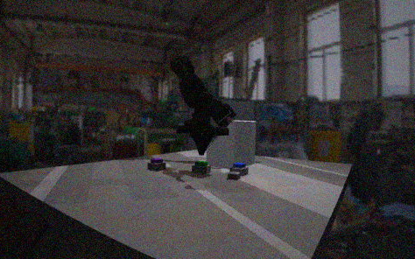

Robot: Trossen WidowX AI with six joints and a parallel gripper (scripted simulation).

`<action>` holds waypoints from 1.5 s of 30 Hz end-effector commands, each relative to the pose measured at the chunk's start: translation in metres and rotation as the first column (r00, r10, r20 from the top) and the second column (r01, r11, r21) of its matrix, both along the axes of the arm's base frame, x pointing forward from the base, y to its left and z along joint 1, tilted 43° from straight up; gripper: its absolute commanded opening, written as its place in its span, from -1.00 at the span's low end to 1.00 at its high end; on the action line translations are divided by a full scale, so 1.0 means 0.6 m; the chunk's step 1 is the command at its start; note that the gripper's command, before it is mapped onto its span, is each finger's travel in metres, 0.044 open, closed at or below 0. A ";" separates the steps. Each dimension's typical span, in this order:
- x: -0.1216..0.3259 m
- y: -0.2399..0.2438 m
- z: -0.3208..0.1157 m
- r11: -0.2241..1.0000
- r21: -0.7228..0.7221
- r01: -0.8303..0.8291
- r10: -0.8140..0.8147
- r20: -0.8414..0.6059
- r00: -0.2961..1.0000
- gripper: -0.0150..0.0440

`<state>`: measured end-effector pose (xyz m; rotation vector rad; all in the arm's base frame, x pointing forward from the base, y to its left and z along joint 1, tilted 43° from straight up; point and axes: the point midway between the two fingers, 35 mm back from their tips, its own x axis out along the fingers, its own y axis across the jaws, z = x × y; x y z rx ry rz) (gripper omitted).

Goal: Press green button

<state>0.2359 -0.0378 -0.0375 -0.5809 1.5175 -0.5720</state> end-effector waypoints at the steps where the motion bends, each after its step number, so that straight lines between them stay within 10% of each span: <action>1: -0.003 -0.008 -0.008 1.000 -0.007 -0.001 0.001 -0.011 1.000 -0.42; 45: -0.004 0.002 0.003 1.000 -0.008 -0.001 0.001 -0.011 1.000 -0.42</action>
